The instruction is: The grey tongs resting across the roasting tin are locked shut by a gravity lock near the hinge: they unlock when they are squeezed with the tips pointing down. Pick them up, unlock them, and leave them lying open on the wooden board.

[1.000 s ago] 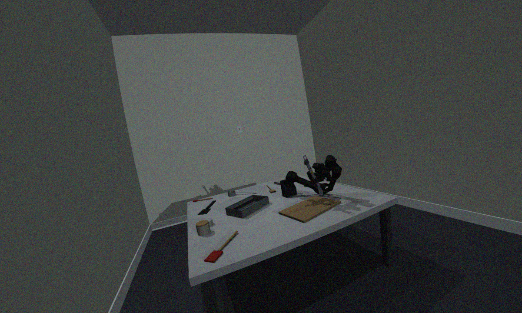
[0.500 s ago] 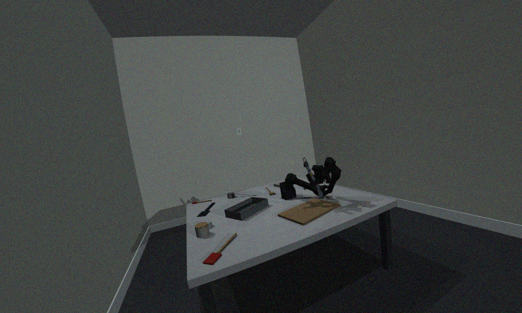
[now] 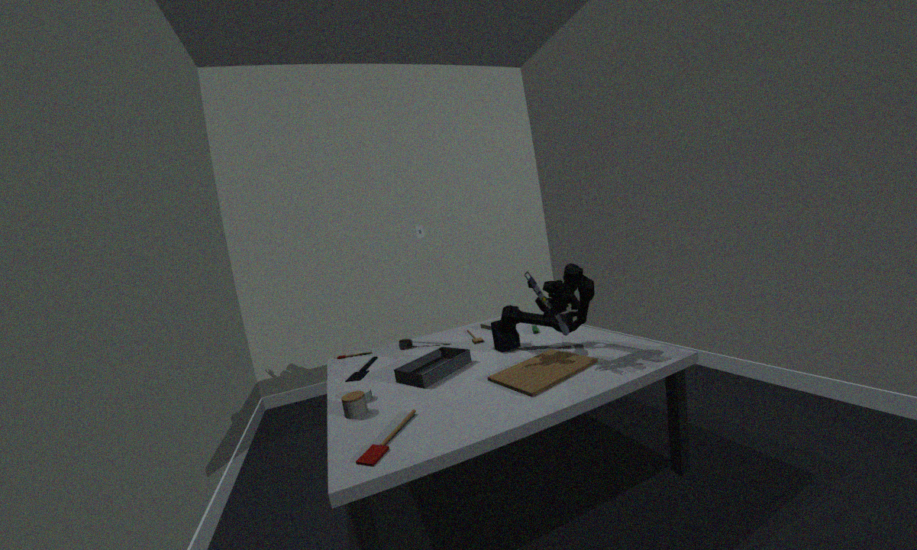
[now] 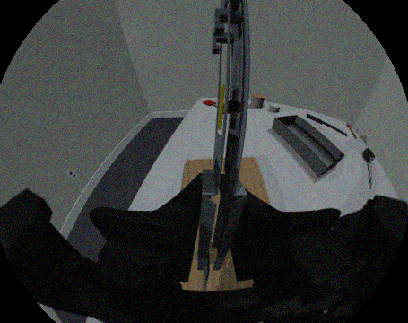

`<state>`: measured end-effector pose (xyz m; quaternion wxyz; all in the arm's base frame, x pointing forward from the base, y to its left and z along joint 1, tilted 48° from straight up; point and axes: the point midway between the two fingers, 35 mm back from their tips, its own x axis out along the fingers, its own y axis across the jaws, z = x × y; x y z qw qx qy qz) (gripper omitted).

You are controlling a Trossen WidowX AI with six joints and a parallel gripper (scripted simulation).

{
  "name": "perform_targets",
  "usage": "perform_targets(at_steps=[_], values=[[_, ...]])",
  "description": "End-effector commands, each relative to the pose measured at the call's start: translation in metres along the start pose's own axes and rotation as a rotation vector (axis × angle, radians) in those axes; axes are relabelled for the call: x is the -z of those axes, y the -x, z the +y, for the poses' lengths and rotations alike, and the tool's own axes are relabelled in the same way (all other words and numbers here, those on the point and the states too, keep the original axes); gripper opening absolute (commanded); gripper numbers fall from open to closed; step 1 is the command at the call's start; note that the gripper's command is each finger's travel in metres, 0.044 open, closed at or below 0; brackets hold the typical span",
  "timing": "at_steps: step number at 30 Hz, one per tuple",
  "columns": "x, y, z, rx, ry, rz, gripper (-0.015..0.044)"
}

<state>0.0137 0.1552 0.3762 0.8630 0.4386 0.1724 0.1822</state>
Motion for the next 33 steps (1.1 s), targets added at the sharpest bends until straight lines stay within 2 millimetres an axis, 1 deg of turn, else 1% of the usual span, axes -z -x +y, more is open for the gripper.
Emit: perform_targets(at_steps=[1, 6, 17, 33], values=[[-0.010, 0.004, -0.002, -0.004, -0.015, 0.044, -0.0150], [-0.017, 0.009, -0.004, -0.013, -0.038, 0.103, -0.0150], [-0.033, 0.014, -0.008, -0.021, -0.083, 0.231, -0.0150], [-0.048, 0.009, -0.013, -0.018, -0.113, 0.424, -0.0150]])
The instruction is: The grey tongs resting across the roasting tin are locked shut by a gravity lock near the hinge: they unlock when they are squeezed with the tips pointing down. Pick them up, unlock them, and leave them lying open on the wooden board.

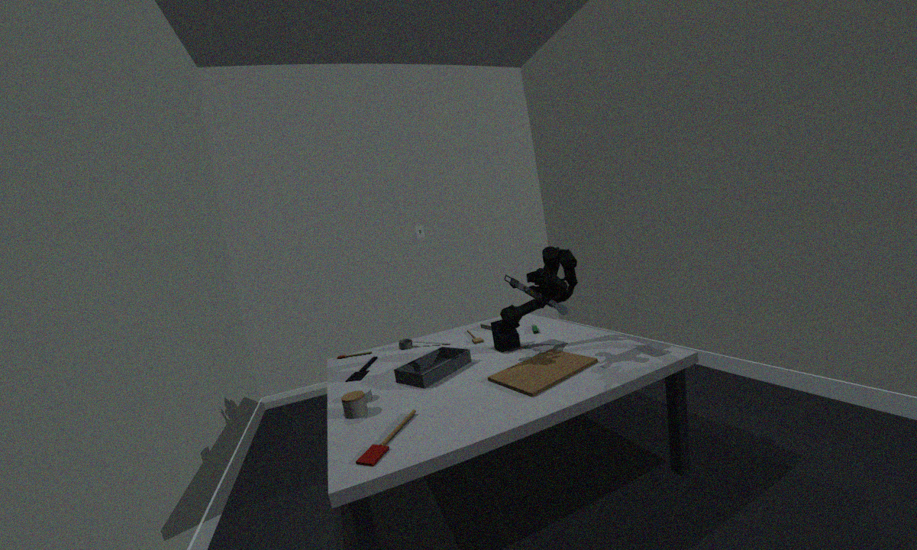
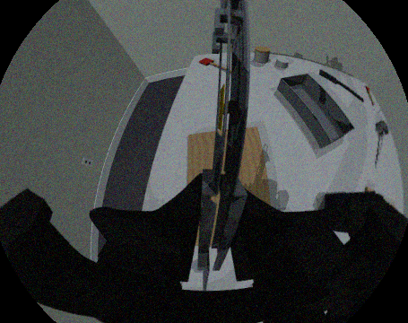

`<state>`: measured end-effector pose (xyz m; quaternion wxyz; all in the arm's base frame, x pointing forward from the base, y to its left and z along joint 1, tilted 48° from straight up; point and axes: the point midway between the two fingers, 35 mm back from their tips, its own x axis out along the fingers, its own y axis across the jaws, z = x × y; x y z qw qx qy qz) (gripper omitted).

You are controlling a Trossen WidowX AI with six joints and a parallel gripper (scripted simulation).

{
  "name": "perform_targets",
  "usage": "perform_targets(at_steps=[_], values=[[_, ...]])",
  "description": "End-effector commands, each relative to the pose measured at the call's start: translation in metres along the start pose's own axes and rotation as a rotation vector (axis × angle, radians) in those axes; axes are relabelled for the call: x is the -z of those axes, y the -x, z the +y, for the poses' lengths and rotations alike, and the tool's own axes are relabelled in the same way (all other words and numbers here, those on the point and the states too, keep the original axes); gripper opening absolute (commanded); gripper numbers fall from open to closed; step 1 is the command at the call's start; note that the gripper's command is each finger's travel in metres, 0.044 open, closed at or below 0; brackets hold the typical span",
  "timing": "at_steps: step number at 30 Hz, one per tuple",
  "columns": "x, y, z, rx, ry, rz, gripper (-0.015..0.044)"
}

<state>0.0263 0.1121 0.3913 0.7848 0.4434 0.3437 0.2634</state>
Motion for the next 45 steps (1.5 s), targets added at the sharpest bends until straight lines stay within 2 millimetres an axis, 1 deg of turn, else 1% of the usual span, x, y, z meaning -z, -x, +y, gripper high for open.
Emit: perform_targets(at_steps=[1, 11, 25, 35, 45], values=[[-0.005, 0.000, 0.001, 0.005, -0.003, 0.041, -0.0150], [-0.012, -0.007, 0.000, 0.022, -0.005, 0.163, -0.0150], [-0.015, -0.026, 0.002, 0.053, 0.011, 0.327, -0.0150], [-0.009, -0.041, 0.004, 0.087, 0.037, 0.441, -0.0150], [0.003, -0.057, 0.007, 0.124, 0.076, 0.550, -0.0150]])
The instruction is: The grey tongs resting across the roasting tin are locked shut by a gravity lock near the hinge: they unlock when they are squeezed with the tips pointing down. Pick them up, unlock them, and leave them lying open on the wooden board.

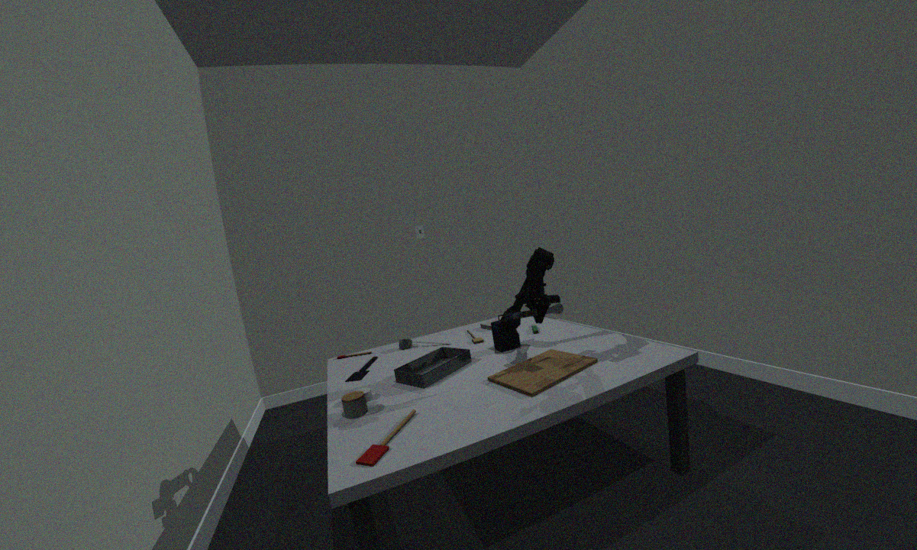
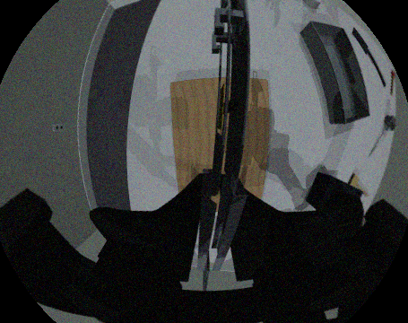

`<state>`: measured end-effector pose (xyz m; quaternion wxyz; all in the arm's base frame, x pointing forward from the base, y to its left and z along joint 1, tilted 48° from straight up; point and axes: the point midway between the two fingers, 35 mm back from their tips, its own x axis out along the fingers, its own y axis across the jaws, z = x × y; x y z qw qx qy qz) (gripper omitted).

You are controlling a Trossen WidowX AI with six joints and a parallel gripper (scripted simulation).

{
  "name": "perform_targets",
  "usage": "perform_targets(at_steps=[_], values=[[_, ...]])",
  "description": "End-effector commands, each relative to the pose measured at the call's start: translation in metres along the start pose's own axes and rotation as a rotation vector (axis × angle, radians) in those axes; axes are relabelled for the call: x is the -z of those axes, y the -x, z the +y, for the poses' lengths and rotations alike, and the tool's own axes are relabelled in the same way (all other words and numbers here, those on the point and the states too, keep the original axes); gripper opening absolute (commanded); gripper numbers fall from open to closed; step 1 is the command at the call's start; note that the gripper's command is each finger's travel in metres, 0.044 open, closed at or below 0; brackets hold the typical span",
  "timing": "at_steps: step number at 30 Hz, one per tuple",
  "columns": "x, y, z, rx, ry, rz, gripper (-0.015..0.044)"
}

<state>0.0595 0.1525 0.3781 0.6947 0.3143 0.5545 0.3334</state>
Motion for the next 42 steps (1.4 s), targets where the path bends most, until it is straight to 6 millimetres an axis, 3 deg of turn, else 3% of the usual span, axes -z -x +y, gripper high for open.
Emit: perform_targets(at_steps=[1, 15, 26, 42], values=[[0.001, -0.006, 0.005, 0.012, 0.019, 0.031, -0.0150], [0.014, -0.034, 0.013, 0.075, 0.083, 0.154, -0.0150], [0.013, -0.037, 0.014, 0.077, 0.084, 0.156, -0.0150], [0.012, -0.063, 0.014, 0.078, 0.084, 0.156, -0.0150]])
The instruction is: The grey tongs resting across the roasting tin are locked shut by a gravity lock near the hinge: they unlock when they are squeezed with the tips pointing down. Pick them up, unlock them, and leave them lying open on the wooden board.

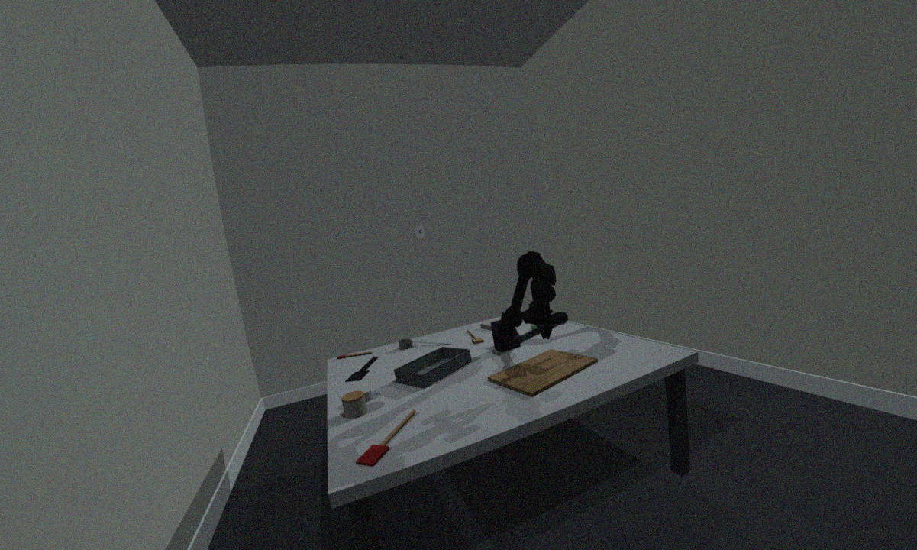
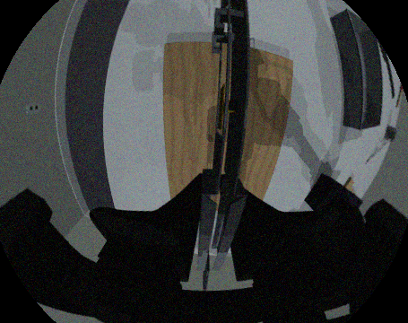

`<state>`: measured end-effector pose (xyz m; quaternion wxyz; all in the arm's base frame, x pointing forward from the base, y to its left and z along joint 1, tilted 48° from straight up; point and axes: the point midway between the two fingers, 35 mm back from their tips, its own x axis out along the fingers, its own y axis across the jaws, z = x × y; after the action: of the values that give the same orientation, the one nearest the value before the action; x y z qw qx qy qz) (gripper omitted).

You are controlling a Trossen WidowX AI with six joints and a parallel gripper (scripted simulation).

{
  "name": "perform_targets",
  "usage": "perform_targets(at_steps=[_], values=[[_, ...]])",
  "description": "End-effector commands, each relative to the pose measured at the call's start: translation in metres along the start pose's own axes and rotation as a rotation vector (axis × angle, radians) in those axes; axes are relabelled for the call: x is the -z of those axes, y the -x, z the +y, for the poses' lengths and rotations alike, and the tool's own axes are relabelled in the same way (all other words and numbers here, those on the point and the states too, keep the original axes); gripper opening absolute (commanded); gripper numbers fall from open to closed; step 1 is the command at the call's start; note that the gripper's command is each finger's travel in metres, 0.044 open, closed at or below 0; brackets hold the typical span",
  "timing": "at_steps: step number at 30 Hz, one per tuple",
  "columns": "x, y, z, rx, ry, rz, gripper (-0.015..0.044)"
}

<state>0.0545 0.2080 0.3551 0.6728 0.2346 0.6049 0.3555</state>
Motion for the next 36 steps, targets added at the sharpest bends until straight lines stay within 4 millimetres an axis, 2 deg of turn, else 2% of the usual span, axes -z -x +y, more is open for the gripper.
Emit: perform_targets(at_steps=[1, 36], values=[[-0.002, -0.007, 0.000, 0.003, -0.005, -0.005, -0.0150], [-0.002, -0.064, 0.000, -0.001, -0.007, -0.005, -0.0150]])
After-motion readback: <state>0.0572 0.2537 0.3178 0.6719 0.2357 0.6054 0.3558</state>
